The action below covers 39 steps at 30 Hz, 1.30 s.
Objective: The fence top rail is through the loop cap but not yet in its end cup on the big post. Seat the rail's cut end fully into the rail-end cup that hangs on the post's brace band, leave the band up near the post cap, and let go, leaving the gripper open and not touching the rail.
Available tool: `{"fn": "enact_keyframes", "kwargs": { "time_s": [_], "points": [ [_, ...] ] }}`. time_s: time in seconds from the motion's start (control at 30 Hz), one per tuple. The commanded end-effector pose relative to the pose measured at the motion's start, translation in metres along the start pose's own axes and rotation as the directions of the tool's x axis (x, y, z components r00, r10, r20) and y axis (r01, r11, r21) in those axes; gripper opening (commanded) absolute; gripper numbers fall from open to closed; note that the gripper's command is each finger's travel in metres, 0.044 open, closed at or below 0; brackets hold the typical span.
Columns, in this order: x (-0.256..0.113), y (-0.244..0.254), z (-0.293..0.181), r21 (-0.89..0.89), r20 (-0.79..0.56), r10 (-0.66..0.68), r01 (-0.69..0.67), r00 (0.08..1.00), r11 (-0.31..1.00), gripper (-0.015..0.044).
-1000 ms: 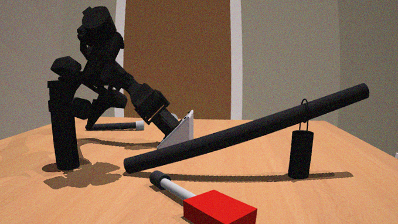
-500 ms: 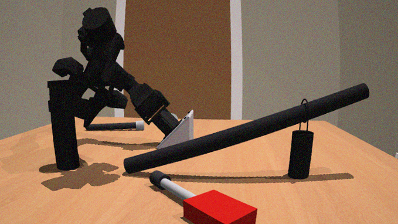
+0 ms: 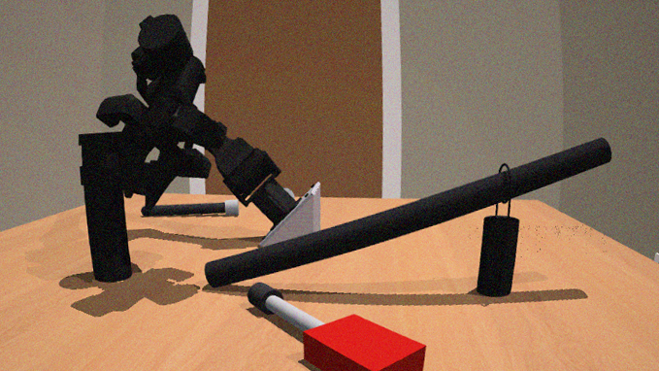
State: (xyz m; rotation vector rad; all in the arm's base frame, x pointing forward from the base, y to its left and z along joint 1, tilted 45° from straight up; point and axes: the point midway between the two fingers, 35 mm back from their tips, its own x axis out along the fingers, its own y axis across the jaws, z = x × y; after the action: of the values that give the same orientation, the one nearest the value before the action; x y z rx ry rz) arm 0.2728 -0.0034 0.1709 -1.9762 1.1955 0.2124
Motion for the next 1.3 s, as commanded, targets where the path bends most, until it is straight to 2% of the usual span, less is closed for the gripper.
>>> {"fn": "enact_keyframes", "kwargs": {
  "time_s": [0.0,0.93,1.27],
  "points": [
    [-0.002,0.002,-0.001,-0.027,0.010,-0.001,0.001,1.000,1.000,0.0000],
    [-0.014,0.023,-0.004,-0.254,0.140,0.019,0.018,0.990,0.967,0.0000],
    [-0.014,0.024,-0.005,-0.263,0.145,0.020,0.019,0.989,0.965,0.0000]
  ]
}}
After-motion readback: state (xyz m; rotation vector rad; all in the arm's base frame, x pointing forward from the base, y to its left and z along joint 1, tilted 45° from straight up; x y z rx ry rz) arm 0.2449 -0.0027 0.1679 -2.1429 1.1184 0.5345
